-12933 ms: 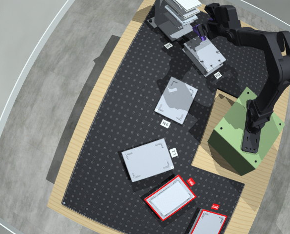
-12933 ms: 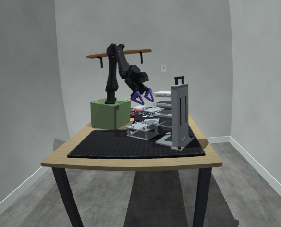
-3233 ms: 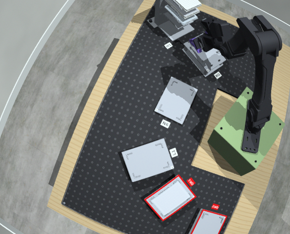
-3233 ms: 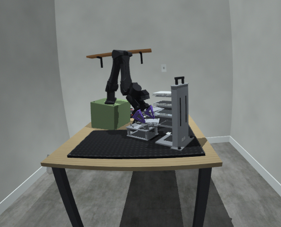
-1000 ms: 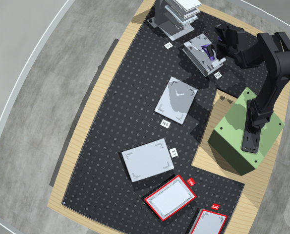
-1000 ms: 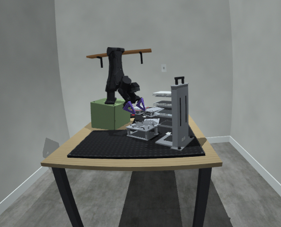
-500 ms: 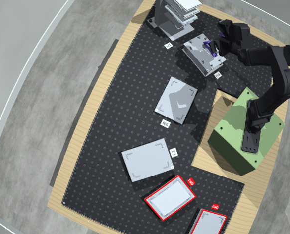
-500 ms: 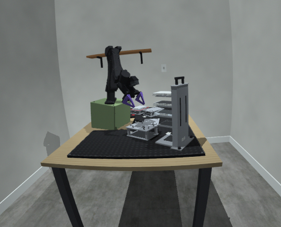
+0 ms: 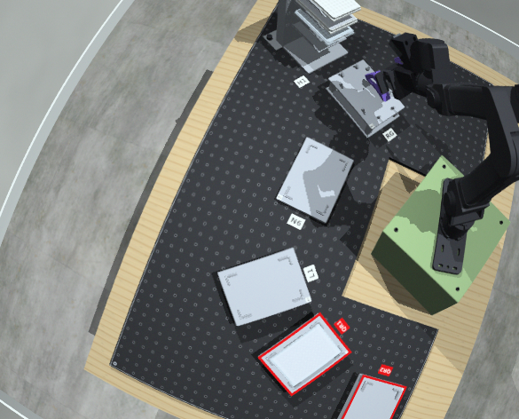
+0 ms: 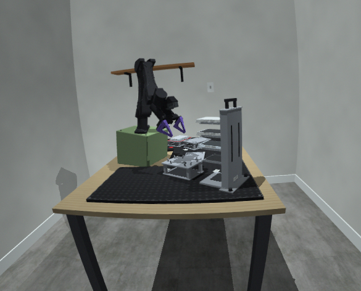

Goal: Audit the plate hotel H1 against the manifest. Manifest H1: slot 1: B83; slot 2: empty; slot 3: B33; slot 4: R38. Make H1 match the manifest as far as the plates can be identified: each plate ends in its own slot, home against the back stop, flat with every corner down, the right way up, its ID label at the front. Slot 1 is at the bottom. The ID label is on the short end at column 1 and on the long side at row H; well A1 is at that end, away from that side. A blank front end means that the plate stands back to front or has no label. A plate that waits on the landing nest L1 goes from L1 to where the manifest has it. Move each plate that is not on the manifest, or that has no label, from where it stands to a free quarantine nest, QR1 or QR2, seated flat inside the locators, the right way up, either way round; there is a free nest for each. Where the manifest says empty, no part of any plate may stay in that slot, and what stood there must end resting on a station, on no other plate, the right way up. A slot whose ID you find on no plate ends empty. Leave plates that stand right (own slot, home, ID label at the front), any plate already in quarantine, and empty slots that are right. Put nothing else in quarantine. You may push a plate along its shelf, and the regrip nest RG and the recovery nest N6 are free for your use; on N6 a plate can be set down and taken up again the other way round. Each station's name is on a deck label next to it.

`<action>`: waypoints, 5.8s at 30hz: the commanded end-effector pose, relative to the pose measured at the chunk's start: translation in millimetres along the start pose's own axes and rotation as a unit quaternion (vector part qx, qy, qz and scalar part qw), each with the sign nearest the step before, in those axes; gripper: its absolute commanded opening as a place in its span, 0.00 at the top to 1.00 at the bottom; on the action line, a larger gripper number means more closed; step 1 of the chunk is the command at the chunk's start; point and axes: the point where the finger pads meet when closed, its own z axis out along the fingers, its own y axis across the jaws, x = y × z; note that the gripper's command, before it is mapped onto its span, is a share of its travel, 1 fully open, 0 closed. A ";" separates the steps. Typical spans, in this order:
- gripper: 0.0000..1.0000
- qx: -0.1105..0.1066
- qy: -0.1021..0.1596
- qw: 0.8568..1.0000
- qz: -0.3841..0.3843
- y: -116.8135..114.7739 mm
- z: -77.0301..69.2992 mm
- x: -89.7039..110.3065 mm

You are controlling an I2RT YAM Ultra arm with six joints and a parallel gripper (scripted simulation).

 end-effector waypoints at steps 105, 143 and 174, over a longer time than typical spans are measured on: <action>0.00 -0.002 -0.001 1.000 0.000 3.0 104.5 -49.8; 0.00 0.000 -0.006 1.000 -0.001 1.2 126.5 -77.8; 0.14 0.001 -0.019 1.000 -0.004 1.3 122.0 -93.5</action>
